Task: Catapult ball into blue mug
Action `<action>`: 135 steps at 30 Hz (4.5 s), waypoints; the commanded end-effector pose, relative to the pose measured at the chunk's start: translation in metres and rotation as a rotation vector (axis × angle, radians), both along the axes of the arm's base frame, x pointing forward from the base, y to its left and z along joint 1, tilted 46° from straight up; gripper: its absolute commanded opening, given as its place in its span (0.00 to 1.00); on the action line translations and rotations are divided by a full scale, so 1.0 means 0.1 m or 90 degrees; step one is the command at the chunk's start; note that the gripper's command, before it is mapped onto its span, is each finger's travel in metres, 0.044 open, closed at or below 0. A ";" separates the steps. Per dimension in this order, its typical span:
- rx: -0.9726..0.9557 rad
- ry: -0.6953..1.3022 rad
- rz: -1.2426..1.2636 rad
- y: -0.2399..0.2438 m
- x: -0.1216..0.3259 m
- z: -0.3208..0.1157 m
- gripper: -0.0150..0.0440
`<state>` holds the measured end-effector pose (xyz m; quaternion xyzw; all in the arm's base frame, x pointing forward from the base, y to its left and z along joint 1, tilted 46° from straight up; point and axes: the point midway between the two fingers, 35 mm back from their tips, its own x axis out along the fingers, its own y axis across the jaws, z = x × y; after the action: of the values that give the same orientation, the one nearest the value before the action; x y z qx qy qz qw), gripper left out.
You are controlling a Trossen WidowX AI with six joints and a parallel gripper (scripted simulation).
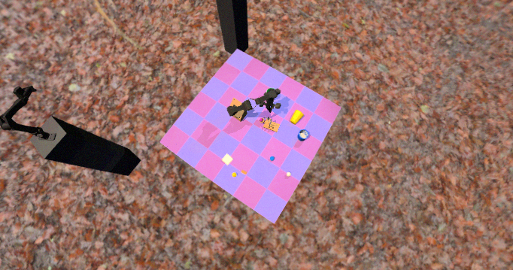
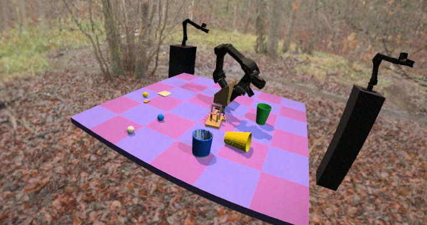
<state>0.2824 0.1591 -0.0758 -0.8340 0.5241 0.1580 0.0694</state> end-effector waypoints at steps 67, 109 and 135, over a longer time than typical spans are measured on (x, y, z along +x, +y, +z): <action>-0.241 0.193 0.124 -0.84 -0.42 -0.40 0.25; -0.200 0.169 0.118 0.06 -0.51 -0.33 0.43; 0.221 -0.151 -0.103 0.55 0.44 -0.35 1.00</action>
<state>0.3108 0.2052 -0.1157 -0.7984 0.5383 0.1501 0.2244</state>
